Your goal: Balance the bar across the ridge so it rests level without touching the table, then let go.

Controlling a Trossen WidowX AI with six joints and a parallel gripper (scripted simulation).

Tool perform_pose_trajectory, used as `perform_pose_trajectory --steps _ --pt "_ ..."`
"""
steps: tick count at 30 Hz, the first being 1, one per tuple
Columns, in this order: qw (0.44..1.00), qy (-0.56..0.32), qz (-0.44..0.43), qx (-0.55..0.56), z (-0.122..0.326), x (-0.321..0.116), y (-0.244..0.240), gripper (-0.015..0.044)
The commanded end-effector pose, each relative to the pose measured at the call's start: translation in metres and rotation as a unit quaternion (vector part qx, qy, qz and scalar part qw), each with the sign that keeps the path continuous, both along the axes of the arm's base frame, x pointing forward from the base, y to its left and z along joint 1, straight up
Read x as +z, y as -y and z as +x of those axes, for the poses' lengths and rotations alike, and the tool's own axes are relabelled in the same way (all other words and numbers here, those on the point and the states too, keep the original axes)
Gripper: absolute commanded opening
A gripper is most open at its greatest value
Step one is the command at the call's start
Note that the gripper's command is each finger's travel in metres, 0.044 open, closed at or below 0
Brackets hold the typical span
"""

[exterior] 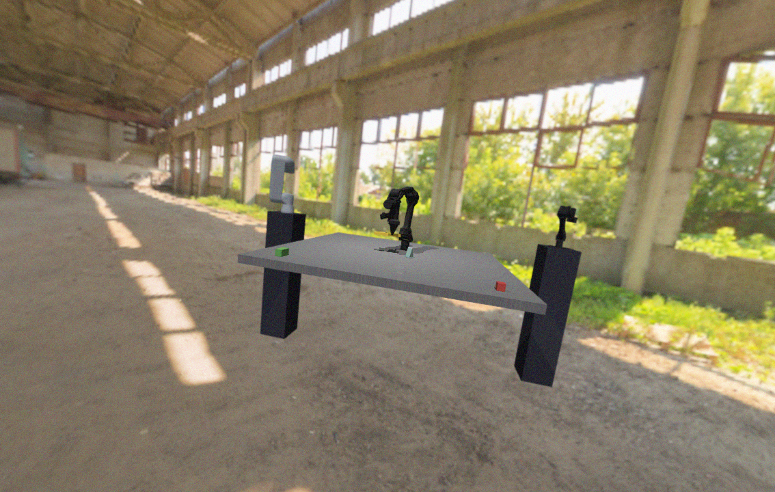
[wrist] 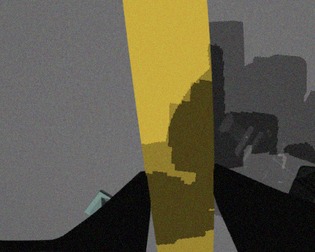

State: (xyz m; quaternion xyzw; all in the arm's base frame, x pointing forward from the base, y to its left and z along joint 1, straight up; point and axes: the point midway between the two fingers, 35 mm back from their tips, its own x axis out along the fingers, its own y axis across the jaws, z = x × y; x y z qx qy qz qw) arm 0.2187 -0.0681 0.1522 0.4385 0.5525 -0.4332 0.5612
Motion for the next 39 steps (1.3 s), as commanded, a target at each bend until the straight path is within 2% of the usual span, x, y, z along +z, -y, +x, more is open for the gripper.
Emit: perform_pose_trajectory --steps 1,22,39 --pt "0.999 0.002 -0.002 0.034 0.009 0.003 -0.009 0.0" --pt "0.975 0.003 -0.003 0.222 0.037 0.005 -0.078 0.0" --pt "0.926 0.004 -0.003 0.378 0.037 0.005 -0.141 0.0"
